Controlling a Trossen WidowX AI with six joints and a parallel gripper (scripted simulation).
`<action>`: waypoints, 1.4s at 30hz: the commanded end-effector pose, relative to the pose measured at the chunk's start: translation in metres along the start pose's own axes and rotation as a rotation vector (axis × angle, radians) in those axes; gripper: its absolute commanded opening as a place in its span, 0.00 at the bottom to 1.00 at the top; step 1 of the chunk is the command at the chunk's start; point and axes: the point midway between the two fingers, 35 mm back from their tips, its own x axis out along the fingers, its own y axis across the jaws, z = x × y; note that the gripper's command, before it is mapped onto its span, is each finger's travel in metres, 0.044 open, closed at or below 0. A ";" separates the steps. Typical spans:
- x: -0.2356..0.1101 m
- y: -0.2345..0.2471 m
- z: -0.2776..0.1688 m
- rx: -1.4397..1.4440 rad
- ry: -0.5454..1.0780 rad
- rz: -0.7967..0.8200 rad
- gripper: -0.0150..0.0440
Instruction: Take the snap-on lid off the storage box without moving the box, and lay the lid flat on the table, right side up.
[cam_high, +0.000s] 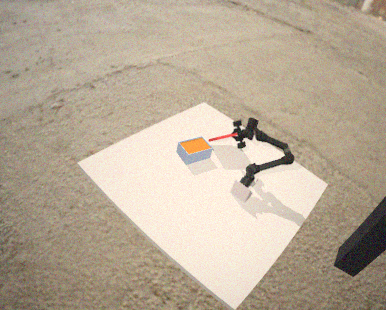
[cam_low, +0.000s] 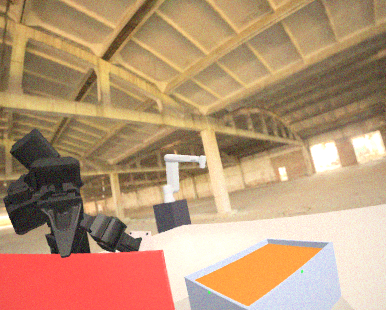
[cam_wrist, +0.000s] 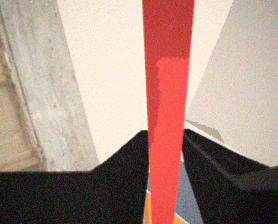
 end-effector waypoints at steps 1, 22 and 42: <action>0.000 0.000 0.002 0.003 0.001 0.013 0.25; 0.011 -0.013 0.002 0.003 0.000 0.014 0.25; 0.021 -0.025 0.002 0.003 -0.001 0.015 0.25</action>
